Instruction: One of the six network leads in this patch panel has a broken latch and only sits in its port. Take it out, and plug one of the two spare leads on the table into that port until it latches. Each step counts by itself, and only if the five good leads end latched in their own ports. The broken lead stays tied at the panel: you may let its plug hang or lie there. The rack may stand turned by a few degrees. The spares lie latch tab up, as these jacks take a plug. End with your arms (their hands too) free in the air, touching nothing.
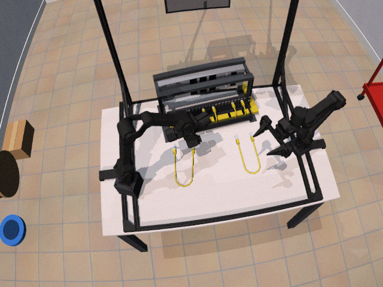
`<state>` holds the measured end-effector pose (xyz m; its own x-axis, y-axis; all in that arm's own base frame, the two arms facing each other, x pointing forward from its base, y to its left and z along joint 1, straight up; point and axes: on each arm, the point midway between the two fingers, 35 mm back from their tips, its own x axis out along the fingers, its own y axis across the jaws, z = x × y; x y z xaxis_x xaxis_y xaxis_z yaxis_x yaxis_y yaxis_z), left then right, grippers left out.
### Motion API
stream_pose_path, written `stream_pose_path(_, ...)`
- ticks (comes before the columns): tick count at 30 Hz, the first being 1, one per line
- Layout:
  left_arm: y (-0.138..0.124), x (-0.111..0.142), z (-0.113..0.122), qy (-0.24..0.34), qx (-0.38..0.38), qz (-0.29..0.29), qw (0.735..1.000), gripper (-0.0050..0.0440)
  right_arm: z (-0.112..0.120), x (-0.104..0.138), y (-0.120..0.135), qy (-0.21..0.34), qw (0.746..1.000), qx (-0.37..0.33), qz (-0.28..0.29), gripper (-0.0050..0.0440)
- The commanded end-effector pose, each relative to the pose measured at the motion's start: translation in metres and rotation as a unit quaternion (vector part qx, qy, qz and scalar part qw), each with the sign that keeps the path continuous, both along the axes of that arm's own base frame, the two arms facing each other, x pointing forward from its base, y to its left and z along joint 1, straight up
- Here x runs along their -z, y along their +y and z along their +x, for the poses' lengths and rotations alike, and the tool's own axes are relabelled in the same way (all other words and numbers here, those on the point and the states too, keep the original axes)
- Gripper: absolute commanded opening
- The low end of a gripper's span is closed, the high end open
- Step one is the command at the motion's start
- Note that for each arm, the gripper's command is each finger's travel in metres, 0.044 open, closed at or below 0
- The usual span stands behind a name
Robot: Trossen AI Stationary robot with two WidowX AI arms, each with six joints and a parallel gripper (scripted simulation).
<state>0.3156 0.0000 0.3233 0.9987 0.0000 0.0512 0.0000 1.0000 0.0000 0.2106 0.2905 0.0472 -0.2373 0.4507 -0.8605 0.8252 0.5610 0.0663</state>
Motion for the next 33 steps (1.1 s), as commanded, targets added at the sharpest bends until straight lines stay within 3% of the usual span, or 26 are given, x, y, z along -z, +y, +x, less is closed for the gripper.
stream_pose_path(1,0.000,0.000,0.000,0.000,0.000,0.000,1.000,0.0440,0.003,-0.001,-0.010,-0.001,1.000,0.002,0.000,0.0176)
stream_pose_path(13,0.000,0.000,0.000,0.000,0.000,0.000,1.000,0.0440,0.003,-0.001,-0.010,-0.001,1.000,0.002,0.000,0.0176)
stream_pose_path(14,0.000,0.000,0.000,0.000,0.000,0.000,1.000,0.0440,0.029,-0.001,0.046,0.001,0.999,0.022,-0.023,0.0176)
stream_pose_path(30,0.000,0.000,0.000,0.000,0.000,0.000,1.000,0.0440,0.029,-0.001,0.046,0.001,0.999,0.022,-0.023,0.0176)
stream_pose_path(31,0.000,0.000,0.000,0.000,0.000,0.000,1.000,0.0440,0.053,-0.003,0.099,0.002,0.998,0.040,-0.043,0.0176)
stream_pose_path(33,0.000,0.000,0.000,0.000,0.000,0.000,1.000,0.0440,0.053,-0.003,0.099,0.002,0.998,0.040,-0.043,0.0176)
